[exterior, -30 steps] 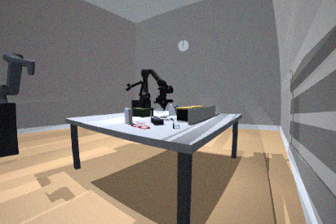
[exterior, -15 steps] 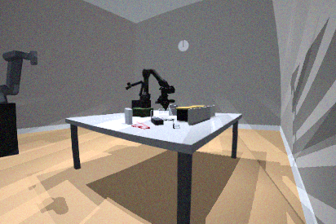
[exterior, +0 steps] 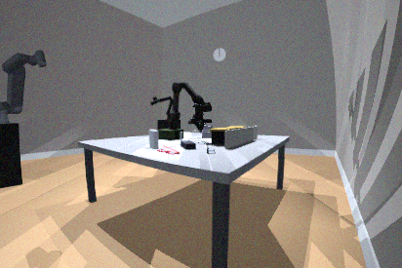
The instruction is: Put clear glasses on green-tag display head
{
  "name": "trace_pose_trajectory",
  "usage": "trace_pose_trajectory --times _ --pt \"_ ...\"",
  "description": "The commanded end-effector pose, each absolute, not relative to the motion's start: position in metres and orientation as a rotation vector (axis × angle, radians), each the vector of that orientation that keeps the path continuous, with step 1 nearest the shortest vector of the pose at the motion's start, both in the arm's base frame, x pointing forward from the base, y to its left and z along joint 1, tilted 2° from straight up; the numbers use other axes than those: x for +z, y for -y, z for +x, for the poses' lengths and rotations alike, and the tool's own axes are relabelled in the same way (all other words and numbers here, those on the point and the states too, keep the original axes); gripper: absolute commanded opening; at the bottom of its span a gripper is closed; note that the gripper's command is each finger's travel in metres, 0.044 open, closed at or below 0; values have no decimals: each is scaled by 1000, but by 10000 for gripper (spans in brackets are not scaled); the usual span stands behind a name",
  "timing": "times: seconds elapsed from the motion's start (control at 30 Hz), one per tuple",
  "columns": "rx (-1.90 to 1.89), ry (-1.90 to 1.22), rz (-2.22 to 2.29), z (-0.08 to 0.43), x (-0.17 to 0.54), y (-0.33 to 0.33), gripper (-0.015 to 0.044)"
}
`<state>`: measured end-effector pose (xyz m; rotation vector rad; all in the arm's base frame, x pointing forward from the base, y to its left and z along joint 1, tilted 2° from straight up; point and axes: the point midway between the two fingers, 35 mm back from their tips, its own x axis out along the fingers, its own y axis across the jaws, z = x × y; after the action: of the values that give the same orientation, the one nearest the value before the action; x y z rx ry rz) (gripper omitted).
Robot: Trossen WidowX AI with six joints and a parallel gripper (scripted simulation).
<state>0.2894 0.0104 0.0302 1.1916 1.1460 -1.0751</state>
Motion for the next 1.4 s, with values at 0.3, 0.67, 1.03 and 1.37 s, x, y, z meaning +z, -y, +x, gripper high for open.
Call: trace_pose_trajectory --times 0.3,0.67,1.03,1.37 --pt "-1071 -1146 1198 311 33 -13 0" --pt "-1070 -1145 1198 328 34 -14 0" --pt "-1069 -1144 1199 345 35 -15 0" --pt "-1068 -1143 1200 361 36 -17 0"
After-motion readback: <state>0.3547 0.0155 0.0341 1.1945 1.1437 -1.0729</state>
